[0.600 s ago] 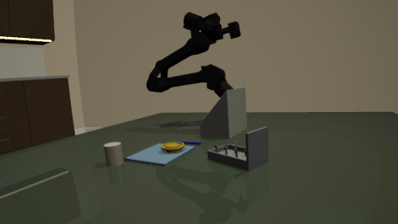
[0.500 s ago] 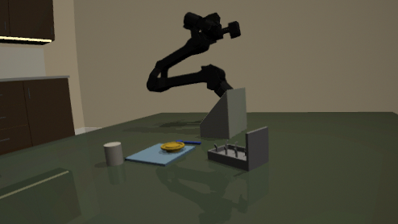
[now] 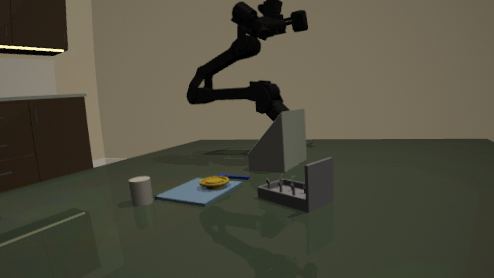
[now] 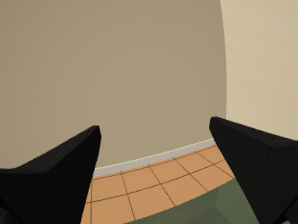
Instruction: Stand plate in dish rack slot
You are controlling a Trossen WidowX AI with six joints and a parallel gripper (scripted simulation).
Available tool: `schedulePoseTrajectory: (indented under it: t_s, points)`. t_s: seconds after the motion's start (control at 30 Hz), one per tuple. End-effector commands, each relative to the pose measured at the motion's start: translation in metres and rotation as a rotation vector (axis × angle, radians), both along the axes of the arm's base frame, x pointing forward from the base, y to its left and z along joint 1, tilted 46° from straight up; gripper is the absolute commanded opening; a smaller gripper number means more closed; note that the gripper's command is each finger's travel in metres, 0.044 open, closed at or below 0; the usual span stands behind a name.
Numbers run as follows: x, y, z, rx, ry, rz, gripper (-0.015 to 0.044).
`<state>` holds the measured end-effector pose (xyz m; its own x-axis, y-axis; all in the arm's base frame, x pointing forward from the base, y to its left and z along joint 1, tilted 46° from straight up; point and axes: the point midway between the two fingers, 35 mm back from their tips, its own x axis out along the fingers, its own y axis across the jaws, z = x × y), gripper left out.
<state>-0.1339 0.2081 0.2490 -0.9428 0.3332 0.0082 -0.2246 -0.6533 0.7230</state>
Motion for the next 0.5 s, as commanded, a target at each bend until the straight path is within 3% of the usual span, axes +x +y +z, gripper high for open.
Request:
schedulePoseTrajectory:
  t_s: [0.0,0.47]
  points:
    - [0.018,0.027,-0.003,-0.043,-0.005,-0.136,0.04]
    - [0.093,0.091,-0.033,-0.233,-0.036,-0.573,0.04]
